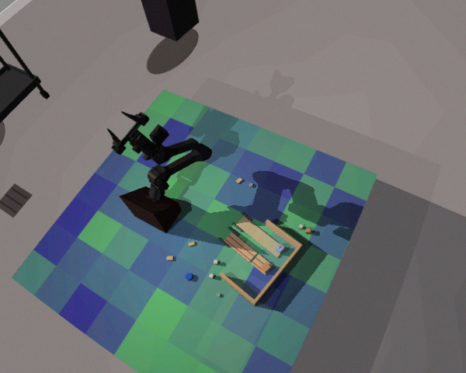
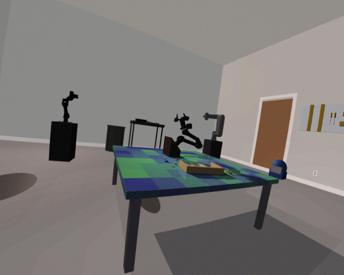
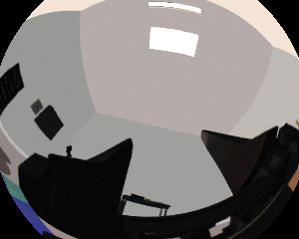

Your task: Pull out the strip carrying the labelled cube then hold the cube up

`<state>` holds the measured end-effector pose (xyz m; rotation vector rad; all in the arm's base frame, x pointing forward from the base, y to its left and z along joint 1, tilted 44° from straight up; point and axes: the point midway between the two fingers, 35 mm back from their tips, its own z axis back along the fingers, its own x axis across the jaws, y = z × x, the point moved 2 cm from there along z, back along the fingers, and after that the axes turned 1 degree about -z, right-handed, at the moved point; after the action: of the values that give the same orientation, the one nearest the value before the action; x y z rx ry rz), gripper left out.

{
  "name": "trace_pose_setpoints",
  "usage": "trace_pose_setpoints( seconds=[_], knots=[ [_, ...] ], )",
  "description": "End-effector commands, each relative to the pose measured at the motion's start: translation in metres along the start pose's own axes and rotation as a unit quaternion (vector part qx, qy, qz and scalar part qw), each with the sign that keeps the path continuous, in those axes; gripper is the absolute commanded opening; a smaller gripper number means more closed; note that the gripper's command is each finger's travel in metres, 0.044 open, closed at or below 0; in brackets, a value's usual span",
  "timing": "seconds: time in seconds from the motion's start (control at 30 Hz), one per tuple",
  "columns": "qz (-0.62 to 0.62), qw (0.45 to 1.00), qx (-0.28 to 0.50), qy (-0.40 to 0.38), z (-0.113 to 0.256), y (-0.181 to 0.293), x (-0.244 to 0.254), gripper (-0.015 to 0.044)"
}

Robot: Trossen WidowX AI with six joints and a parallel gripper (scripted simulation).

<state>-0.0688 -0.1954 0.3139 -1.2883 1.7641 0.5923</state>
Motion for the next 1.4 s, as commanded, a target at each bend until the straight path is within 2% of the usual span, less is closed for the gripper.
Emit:
trace_pose_setpoints(
  seconds=[0.0, 0.13, 0.3, 0.47, 0.67, 0.93, 1.2, 1.27, 1.37],
  knots=[
    [-0.005, 1.000, -0.005, -0.003, 0.000, -0.002, 0.001, 0.0400],
    [-0.107, 0.986, -0.100, -0.075, -0.004, -0.043, 0.027, 0.0400],
    [-0.249, 0.920, -0.224, -0.204, 0.011, -0.110, 0.060, 0.0400],
    [-0.351, 0.813, -0.313, -0.344, 0.049, -0.171, 0.084, 0.0400],
    [-0.425, 0.639, -0.372, -0.522, 0.116, -0.231, 0.098, 0.0400],
    [-0.431, 0.356, -0.349, -0.753, 0.230, -0.275, 0.095, 0.0400],
    [-0.301, 0.092, -0.215, -0.925, 0.346, -0.270, 0.075, 0.0400],
    [-0.257, 0.043, -0.173, -0.950, 0.370, -0.262, 0.069, 0.0400],
    [-0.240, 0.027, -0.157, -0.958, 0.378, -0.259, 0.067, 0.0400]
  ],
)
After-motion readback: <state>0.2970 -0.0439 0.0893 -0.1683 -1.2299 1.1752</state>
